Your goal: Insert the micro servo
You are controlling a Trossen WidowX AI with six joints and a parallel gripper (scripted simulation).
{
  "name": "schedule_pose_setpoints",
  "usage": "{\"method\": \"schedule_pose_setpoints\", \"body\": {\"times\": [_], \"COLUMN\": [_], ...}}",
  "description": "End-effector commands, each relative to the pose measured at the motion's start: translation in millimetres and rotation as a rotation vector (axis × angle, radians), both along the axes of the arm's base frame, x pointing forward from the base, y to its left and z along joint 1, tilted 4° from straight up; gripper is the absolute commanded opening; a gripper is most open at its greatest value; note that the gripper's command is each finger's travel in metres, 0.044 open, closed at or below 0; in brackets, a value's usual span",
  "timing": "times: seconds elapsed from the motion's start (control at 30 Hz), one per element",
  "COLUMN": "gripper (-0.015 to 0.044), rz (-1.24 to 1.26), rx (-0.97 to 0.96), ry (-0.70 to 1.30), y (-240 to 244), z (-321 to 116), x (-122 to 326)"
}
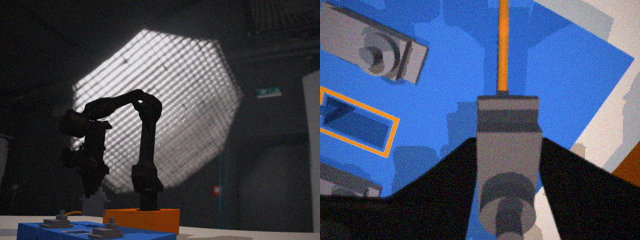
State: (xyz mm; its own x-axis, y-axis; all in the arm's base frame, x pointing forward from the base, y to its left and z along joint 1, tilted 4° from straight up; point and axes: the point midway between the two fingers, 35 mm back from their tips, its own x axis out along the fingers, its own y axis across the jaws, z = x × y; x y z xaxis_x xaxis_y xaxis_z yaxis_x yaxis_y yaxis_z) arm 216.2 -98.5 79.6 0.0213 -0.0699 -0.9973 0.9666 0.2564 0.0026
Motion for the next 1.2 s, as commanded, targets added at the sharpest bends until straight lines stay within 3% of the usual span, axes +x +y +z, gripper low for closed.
{"method": "schedule_pose_setpoints", "body": {"times": [0.0, 0.9, 1.17], "gripper": [0.0000, 0.0000, 0.0000], "rz": [-0.004, 0.002, 0.213], "rx": [-0.002, 0.006, 0.000], "ry": [-0.013, -0.014, 0.001], "y": [-2, 73, 73], "z": [3, -2, -2], "x": [10, 25, 25]}}
